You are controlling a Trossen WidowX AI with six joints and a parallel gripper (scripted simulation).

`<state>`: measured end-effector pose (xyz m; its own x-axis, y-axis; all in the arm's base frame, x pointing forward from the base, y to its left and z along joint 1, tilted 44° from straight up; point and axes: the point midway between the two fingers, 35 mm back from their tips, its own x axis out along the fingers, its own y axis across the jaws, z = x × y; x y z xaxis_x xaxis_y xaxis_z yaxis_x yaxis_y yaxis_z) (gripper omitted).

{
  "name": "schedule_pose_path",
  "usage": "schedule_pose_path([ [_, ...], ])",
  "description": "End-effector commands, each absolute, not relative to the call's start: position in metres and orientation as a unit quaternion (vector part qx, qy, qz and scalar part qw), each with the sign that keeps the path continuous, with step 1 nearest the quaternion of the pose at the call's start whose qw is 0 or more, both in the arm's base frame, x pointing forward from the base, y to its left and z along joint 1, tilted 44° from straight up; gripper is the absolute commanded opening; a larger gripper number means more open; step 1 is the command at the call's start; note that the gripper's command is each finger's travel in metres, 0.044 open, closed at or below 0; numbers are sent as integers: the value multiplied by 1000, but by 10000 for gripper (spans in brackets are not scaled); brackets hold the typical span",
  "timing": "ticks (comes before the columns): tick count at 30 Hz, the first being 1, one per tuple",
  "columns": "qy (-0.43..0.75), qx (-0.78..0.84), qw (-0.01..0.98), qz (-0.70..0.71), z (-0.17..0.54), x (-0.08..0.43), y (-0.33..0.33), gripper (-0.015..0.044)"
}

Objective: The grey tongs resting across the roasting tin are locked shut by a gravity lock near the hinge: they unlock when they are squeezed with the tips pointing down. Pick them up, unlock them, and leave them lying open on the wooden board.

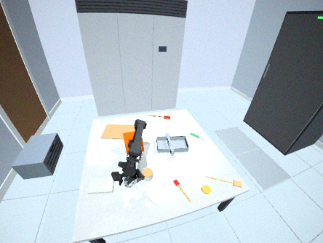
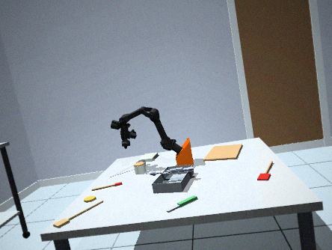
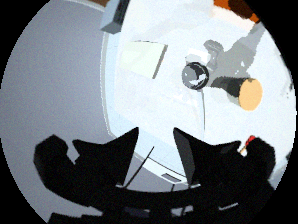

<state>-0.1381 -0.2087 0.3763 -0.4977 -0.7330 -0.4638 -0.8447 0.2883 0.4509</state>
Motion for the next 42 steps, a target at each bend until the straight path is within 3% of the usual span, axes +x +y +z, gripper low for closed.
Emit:
schedule_pose_path([
  [1,747,-542,49,382,361,-113,-241,260],
  [12,572,-644,-94,499,317,-2,-307,260],
  [21,404,-702,-236,537,278,125,-308,260],
  [32,201,-682,-433,554,219,261,-235,260],
  [42,53,-605,-568,556,154,314,-146,260],
])
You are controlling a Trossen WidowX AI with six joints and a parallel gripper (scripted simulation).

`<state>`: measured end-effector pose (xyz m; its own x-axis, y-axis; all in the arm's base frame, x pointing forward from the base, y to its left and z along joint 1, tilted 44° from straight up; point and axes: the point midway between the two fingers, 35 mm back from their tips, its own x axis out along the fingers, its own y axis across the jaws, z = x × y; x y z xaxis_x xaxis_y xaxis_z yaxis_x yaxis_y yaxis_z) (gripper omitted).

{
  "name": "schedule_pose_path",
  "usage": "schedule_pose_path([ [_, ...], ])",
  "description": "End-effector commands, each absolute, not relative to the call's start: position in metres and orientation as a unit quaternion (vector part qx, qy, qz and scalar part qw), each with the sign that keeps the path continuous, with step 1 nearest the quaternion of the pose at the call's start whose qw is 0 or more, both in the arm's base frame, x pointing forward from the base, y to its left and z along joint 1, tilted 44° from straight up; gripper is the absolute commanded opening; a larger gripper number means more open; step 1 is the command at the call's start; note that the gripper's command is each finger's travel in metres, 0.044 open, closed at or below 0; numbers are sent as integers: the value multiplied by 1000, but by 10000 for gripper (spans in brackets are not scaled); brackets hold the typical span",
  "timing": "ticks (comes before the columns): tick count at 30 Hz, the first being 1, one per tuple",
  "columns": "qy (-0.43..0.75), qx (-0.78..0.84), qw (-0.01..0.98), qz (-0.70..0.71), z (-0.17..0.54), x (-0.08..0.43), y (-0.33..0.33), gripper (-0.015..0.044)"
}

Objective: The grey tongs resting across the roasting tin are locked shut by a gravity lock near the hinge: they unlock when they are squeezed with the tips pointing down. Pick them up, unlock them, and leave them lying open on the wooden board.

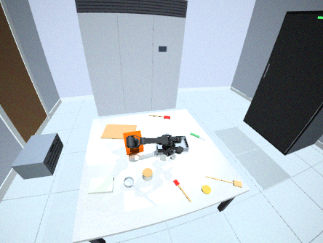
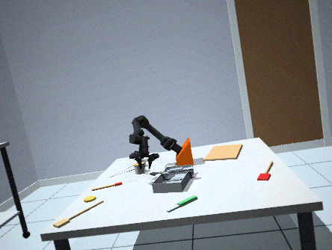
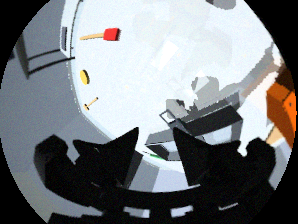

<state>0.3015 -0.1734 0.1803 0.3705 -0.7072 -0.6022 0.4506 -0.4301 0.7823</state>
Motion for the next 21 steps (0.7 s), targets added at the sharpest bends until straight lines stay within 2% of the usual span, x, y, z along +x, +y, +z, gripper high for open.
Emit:
schedule_pose_path([
  [1,-48,594,577,-559,147,314,-140,260],
  [9,-11,439,701,-562,83,302,-74,260],
  [21,-11,435,704,-561,80,310,-71,260],
])
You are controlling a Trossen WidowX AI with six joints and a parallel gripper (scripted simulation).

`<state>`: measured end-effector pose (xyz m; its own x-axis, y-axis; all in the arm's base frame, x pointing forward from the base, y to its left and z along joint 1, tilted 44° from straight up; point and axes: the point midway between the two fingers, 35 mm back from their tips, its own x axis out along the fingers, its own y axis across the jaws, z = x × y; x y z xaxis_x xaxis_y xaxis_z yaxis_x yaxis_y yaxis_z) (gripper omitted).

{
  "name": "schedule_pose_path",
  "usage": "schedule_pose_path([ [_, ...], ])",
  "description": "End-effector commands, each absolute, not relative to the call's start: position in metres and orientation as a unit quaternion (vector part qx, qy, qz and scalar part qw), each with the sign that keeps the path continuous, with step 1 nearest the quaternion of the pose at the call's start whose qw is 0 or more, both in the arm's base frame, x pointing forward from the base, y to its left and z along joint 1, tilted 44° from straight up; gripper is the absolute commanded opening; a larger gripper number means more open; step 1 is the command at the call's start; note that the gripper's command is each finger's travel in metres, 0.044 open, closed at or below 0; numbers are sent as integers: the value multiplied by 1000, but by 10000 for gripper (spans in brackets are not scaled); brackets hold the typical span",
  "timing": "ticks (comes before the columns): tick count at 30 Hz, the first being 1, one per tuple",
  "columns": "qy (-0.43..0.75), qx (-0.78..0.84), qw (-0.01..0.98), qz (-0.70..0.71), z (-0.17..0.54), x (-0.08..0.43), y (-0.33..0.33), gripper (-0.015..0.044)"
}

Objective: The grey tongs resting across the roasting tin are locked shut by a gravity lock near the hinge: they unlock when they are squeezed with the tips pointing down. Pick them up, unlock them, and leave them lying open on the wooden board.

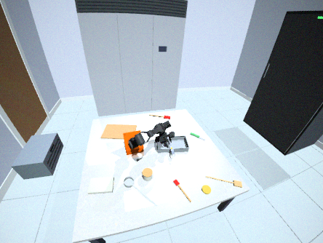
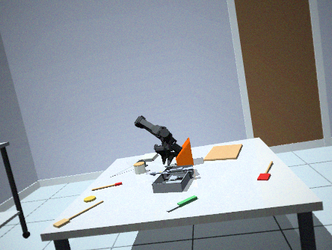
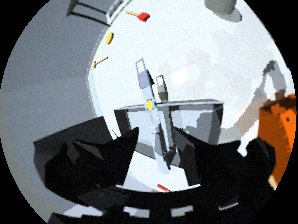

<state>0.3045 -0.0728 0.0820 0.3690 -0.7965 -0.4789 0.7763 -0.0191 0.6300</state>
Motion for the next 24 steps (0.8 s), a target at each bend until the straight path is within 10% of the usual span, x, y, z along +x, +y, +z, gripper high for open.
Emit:
schedule_pose_path([
  [1,-11,435,704,-561,80,310,-71,260],
  [24,-8,437,701,-563,66,322,-91,260],
])
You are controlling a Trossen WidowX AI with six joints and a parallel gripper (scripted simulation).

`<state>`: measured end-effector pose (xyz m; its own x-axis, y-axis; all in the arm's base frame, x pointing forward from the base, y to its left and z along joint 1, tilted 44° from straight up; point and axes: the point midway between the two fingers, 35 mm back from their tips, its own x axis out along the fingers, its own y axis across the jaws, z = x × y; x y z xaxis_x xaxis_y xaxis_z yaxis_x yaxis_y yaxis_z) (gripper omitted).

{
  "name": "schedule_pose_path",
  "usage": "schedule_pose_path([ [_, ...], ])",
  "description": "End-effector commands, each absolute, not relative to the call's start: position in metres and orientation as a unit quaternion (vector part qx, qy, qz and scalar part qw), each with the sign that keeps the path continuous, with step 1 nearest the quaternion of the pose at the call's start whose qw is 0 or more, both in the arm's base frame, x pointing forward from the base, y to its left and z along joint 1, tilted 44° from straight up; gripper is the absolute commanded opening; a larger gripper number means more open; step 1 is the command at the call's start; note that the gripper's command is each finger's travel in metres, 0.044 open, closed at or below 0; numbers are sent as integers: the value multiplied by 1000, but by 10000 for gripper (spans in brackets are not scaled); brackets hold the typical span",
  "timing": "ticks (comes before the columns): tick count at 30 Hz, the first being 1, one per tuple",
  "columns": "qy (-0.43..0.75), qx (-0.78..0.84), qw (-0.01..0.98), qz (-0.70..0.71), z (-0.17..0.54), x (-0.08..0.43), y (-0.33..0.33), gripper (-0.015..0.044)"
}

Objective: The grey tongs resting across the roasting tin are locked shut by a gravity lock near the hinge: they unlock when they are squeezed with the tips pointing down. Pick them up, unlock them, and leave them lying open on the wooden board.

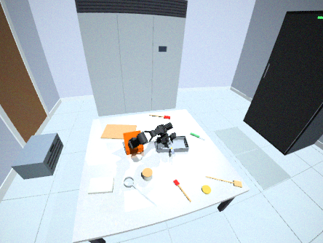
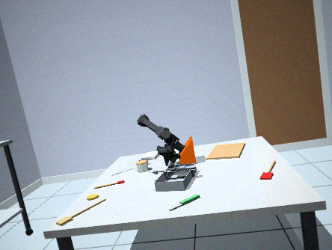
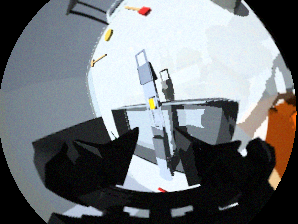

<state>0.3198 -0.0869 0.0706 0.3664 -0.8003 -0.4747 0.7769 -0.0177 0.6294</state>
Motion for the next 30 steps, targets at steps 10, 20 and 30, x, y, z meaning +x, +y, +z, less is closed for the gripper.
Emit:
schedule_pose_path([
  [10,-8,437,701,-563,58,328,-104,260],
  [20,-9,436,702,-563,51,334,-117,260],
  [30,-12,434,704,-561,44,338,-132,260],
])
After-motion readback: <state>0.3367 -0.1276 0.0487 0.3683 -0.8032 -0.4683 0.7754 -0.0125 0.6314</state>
